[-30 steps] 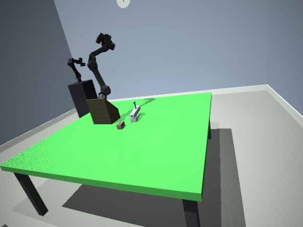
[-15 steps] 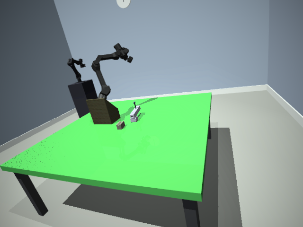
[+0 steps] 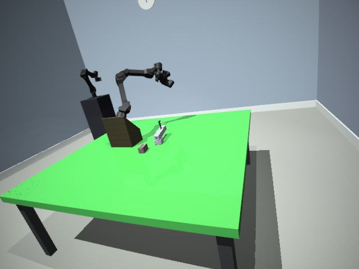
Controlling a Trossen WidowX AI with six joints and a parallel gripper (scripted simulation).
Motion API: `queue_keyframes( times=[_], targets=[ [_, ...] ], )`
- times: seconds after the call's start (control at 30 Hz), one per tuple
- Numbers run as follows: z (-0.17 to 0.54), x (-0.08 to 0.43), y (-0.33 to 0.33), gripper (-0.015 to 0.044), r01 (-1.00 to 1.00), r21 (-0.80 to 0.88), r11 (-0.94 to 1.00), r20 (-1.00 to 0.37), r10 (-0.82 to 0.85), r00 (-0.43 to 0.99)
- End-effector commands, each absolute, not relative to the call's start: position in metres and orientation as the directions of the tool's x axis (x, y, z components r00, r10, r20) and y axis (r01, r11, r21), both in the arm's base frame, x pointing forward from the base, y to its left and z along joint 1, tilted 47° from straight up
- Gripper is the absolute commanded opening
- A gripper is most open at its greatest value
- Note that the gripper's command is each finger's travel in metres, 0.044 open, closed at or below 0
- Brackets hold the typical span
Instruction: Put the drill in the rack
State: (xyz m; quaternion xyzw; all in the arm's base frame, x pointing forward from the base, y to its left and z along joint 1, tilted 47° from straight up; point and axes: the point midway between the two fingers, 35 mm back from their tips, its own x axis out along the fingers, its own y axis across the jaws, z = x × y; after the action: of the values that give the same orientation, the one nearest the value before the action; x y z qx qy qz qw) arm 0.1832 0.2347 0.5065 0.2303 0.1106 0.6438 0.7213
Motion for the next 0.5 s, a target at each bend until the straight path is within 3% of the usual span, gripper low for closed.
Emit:
queue_keyframes(
  times=[0.0,0.23,0.47],
  targets=[
    [0.451,0.236,0.23,0.0,-0.82,0.529,0.219,0.005,0.965,0.262],
    [0.359,0.298,0.201,0.0,-0.688,0.586,0.427,-0.212,0.901,0.379],
    [0.261,0.331,0.151,0.0,-0.518,0.621,0.588,-0.425,0.808,0.407]
  ],
)
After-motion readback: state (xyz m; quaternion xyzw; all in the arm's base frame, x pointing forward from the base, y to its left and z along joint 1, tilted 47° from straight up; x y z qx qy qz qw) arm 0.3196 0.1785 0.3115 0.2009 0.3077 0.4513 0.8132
